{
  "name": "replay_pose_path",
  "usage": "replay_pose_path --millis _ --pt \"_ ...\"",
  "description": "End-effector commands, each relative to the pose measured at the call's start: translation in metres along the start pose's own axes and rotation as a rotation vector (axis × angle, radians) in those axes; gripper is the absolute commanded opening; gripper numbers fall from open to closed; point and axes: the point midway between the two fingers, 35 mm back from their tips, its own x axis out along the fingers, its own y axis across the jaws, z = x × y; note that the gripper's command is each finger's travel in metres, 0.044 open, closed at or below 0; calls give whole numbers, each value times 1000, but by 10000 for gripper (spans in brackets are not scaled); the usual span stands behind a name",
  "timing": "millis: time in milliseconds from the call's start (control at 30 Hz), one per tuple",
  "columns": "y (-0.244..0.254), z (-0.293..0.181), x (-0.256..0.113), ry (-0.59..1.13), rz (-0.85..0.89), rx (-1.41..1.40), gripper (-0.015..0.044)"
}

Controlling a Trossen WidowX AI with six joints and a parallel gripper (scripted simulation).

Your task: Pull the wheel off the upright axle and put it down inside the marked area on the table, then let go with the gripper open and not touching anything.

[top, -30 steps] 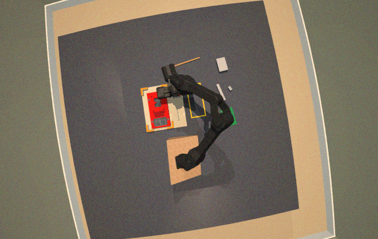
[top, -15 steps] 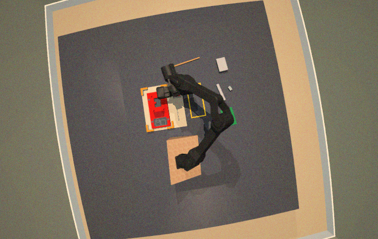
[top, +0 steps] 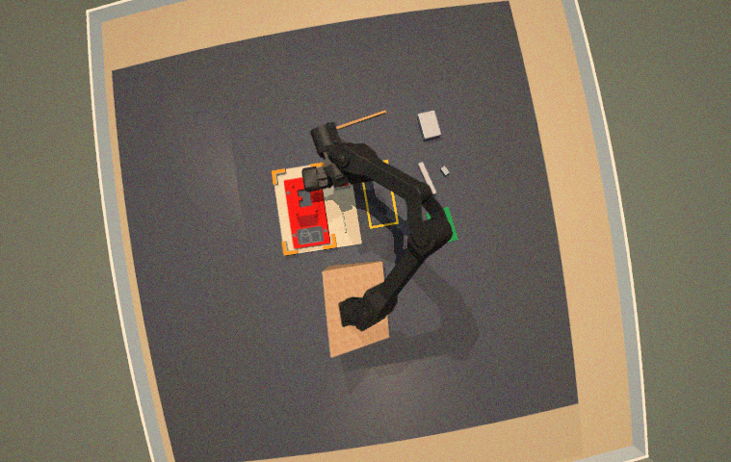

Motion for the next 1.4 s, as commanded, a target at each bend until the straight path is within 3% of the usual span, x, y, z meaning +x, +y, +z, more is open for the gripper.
replay_pose_path --millis 0,1367 --pt "1 0 -2 -2 4 2 0" --pt "1 0 -16 -4 3 1 0"
